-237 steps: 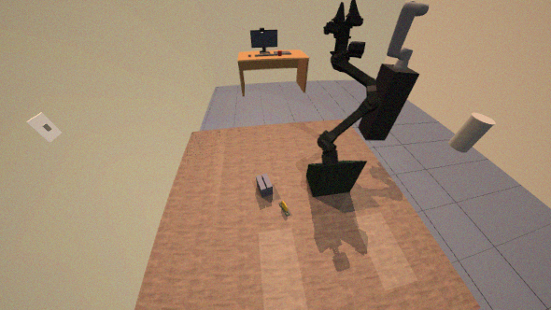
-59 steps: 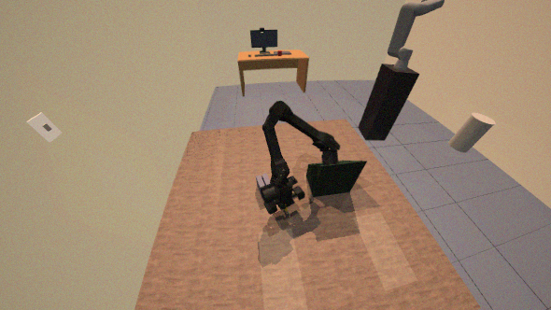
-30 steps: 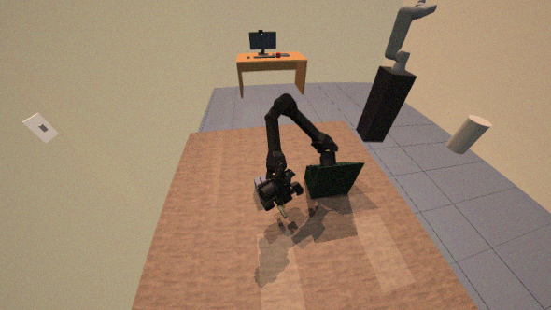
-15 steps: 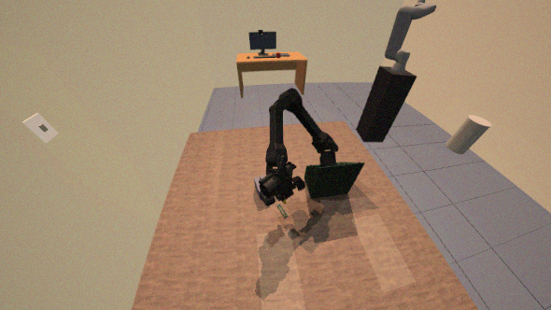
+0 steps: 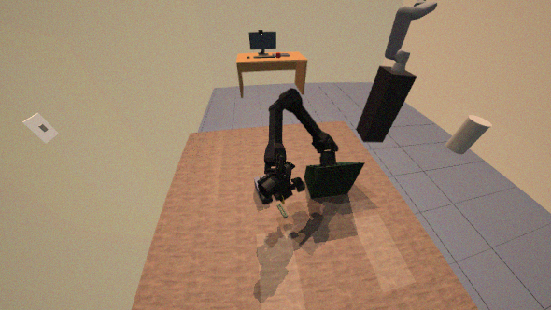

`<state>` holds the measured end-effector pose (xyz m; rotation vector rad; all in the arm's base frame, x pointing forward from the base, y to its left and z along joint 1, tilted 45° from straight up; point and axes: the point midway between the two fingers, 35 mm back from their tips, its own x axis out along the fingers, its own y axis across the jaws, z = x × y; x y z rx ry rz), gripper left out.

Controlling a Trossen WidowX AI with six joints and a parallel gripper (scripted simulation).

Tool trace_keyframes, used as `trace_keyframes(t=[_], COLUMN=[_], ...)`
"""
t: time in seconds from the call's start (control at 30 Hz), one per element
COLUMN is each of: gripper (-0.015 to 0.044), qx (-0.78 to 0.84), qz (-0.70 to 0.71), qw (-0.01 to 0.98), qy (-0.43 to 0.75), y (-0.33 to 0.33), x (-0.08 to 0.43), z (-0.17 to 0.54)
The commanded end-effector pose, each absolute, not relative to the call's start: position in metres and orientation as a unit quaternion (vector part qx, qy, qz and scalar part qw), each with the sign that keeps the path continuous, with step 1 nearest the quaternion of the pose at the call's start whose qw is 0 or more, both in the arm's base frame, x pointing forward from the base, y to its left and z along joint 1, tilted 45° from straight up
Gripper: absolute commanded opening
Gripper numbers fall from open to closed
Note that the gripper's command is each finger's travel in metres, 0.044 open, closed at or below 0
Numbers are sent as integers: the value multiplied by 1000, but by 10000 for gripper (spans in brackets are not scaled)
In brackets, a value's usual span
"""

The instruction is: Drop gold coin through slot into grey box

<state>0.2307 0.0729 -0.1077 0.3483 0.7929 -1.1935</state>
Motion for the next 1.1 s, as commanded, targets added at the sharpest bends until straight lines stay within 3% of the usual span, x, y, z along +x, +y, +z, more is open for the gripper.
trace_keyframes(t=[0.0, 1.07], gripper=[0, 0], qx=[162, 164], qz=[-545, -542], qw=[738, 739], qy=[363, 366], y=[71, 41], x=[237, 288], z=[-104, -61])
